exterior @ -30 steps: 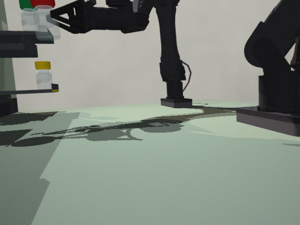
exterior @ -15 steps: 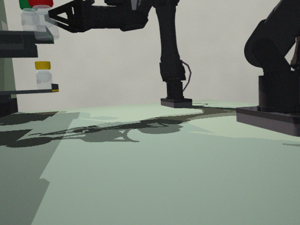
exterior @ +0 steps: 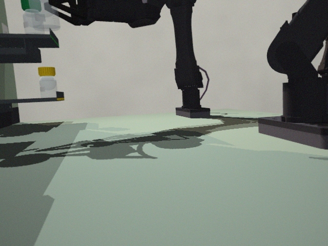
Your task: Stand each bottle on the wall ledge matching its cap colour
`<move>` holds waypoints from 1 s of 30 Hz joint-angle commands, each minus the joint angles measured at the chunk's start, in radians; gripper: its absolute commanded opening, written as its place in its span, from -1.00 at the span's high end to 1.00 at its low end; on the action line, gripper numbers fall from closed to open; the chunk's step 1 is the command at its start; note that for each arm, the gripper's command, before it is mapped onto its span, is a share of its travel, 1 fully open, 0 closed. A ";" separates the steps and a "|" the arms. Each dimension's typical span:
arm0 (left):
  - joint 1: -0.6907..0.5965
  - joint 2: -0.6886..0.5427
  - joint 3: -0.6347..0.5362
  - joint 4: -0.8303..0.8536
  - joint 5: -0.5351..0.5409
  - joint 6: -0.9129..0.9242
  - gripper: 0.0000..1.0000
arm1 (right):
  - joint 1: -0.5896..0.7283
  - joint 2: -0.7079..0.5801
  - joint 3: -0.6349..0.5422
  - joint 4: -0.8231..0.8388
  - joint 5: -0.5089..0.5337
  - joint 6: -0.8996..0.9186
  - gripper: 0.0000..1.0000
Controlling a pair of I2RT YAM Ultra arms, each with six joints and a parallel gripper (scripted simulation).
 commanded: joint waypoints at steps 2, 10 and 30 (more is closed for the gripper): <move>0.008 0.012 0.018 -0.002 0.006 0.007 -1.00 | -0.031 0.037 0.084 0.057 -0.036 -0.002 0.02; 0.008 0.012 0.018 -0.002 0.006 0.007 -1.00 | -0.067 0.128 0.180 0.074 -0.070 0.008 0.02; 0.008 0.012 0.018 -0.002 0.006 0.007 -1.00 | -0.097 0.222 0.303 0.071 -0.084 0.012 0.02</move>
